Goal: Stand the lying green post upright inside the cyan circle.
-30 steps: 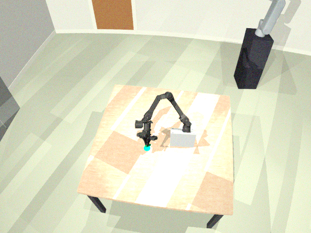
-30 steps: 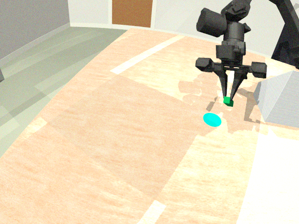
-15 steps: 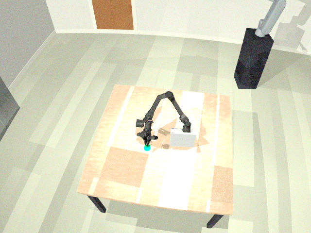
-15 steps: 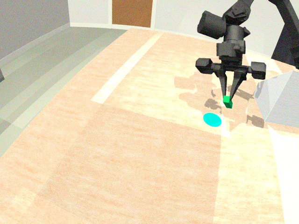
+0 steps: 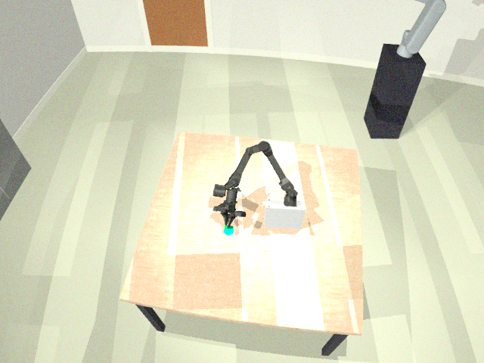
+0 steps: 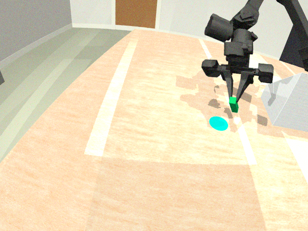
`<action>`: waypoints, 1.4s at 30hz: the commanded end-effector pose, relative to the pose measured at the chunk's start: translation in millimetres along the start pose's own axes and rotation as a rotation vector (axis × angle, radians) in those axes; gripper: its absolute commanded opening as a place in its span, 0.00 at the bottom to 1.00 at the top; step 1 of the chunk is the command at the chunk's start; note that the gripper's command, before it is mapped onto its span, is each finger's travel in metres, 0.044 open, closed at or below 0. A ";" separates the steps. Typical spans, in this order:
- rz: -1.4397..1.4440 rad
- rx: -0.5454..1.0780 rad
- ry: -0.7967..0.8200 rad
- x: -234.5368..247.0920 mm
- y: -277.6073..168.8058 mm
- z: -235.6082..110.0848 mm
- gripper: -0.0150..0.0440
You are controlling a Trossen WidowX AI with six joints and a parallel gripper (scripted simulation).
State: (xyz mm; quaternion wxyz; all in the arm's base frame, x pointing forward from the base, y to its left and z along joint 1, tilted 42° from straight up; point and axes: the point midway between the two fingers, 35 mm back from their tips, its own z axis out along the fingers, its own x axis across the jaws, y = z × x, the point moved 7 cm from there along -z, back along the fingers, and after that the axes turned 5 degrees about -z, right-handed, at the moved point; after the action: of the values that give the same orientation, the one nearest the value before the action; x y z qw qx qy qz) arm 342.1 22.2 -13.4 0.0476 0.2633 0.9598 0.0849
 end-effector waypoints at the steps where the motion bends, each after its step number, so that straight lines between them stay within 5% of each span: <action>1: -0.008 -0.031 -0.003 0.9 -2.5 -2.2 0.29; 42: -0.099 -0.325 -0.080 3.0 -24.4 -16.4 0.29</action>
State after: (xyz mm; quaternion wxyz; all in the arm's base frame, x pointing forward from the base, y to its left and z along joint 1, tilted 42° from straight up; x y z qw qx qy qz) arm 327.7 1.9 -4.1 0.1250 0.2134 0.9443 0.2171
